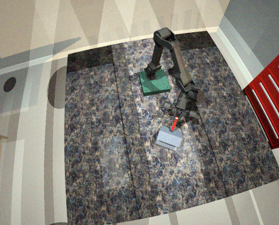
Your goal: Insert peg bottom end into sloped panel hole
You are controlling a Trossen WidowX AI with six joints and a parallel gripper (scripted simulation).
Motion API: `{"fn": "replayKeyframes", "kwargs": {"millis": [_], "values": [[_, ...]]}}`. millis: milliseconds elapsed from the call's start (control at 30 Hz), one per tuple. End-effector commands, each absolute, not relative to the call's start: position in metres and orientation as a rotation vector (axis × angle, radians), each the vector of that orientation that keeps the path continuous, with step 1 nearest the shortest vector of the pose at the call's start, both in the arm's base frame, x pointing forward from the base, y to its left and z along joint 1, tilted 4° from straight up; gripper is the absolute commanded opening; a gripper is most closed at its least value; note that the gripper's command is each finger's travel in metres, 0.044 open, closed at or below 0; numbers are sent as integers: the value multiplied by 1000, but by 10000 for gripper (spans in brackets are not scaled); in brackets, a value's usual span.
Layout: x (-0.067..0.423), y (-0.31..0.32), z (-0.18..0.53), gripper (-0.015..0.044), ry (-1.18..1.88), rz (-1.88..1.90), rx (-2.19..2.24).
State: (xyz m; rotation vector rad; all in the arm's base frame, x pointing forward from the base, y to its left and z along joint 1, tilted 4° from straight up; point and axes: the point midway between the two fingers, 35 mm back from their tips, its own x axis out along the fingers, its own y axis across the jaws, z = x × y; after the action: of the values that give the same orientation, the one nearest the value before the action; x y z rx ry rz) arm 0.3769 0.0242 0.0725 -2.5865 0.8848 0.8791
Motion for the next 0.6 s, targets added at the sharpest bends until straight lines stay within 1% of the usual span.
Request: {"fn": "replayKeyframes", "kwargs": {"millis": [0,567], "values": [[377,21,66,0,888,895,-2587],[378,23,71,0,885,879,-2586]]}}
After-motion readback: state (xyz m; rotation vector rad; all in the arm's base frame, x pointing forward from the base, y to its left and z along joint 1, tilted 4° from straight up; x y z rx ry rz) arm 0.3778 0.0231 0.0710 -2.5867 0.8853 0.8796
